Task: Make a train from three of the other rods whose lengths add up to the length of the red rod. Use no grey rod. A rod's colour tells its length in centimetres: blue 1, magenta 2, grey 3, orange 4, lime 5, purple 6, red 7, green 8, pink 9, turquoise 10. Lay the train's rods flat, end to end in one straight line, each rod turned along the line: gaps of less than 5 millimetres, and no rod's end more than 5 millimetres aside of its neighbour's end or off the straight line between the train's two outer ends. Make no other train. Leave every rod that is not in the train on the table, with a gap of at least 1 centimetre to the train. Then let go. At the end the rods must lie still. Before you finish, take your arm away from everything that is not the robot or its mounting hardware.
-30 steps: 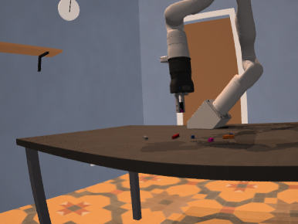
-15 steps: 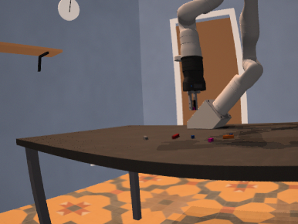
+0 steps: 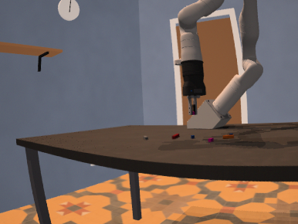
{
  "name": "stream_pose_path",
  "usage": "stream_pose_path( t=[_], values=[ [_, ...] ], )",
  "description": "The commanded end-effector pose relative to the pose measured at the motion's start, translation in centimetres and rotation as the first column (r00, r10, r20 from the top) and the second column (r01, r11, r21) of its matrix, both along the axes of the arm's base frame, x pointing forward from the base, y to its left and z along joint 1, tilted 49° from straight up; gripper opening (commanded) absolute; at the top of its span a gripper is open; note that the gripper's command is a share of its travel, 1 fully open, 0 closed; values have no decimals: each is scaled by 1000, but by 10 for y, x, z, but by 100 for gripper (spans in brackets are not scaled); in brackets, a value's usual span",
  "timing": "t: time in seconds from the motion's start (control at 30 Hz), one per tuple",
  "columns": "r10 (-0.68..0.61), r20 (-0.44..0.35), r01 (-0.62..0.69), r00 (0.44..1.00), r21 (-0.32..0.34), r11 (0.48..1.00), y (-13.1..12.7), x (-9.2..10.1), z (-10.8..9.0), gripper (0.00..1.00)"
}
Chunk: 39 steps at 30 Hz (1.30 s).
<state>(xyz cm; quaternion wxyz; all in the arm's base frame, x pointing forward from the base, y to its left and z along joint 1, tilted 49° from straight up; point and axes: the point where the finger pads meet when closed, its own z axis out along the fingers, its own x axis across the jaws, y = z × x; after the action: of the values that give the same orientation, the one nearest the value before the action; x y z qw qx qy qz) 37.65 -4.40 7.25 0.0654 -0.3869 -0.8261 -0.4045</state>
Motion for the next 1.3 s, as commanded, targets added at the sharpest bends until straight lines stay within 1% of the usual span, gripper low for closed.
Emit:
stream_pose_path(
  t=[0.0, 0.33, 0.5, 0.77, 1.27],
  values=[
    [5, -6, -5, 1000, 6, 1000, 5, -1, -3, 24],
    [5, -6, -5, 1000, 6, 1000, 37, 7, -31, 24],
    [5, -6, -5, 1000, 6, 1000, 48, 10, -41, 24],
    [5, -6, -5, 1000, 6, 1000, 53, 11, -45, 24],
    [5, -6, -5, 1000, 6, 1000, 53, 11, -46, 24]
  ],
)
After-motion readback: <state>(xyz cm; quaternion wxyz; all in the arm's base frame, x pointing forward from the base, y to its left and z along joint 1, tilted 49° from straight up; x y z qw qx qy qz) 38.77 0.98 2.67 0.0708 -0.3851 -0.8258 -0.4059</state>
